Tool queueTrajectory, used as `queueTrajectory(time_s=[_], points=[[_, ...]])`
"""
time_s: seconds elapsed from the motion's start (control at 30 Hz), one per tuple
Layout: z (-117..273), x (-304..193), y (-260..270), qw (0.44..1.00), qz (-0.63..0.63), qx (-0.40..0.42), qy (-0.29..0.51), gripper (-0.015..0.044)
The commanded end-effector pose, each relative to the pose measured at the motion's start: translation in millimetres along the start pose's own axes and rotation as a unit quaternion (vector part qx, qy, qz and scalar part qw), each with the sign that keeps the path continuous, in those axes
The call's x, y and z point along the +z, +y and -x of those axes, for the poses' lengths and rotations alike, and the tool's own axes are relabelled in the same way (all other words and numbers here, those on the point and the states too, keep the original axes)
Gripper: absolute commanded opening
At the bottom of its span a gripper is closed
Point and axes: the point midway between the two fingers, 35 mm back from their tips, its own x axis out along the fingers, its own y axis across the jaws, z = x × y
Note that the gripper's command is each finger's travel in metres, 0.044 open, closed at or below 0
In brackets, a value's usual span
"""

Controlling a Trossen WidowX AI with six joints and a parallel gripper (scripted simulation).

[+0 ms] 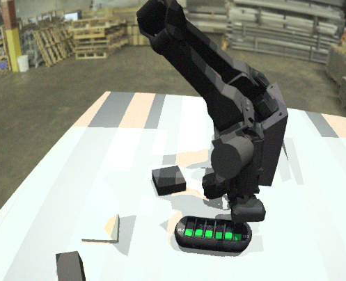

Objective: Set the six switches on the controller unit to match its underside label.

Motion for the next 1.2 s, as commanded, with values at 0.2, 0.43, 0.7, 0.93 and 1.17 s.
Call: queueTrajectory(time_s=[0.2,0.43,0.7,0.93,1.17], points=[[49,3,-8,1.0,-0.008,0.013,-0.001,0.0],[44,12,8,1.0,-0.015,-0.016,0.002,0.0],[34,34,41,0.996,-0.03,-0.081,0.008,0.0],[27,56,65,0.99,-0.042,-0.138,0.009,0.0],[23,78,86,0.98,-0.052,-0.193,0.006,0.0]])
